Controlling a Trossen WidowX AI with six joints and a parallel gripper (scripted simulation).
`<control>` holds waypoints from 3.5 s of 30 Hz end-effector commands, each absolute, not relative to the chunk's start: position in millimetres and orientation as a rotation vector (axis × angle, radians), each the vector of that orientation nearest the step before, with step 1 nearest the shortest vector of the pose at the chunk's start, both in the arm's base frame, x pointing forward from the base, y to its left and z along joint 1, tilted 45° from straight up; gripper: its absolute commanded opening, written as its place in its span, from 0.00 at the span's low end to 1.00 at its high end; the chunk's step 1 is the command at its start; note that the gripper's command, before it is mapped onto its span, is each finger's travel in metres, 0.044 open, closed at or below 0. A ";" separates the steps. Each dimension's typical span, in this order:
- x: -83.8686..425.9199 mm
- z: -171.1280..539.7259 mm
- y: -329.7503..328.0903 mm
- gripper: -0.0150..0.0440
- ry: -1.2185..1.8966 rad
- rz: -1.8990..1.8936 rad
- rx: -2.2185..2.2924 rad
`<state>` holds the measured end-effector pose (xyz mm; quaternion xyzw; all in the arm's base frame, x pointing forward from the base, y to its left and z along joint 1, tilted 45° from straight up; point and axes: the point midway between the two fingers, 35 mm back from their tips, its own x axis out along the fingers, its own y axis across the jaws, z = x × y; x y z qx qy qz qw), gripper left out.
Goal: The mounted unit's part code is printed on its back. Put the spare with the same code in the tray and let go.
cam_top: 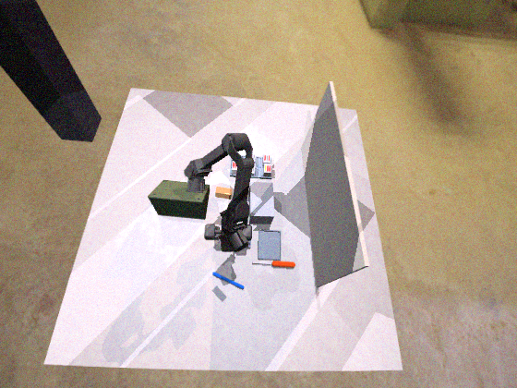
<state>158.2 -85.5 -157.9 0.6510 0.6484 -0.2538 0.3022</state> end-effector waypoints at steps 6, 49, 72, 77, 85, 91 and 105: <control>158.1 -158.5 -84.1 0.76 1.721 -0.674 1.736; 155.4 -101.1 -140.7 0.25 1.720 -0.677 1.734; 148.6 -44.2 -187.0 0.25 1.721 -0.680 1.733; 160.8 -46.8 -193.1 0.25 1.719 -0.695 1.718; 195.1 -50.3 -205.4 0.25 1.712 -0.709 1.701; 221.1 -50.8 -211.0 0.25 1.708 -0.703 1.702; 280.0 -50.7 -213.8 0.25 1.707 -0.689 1.717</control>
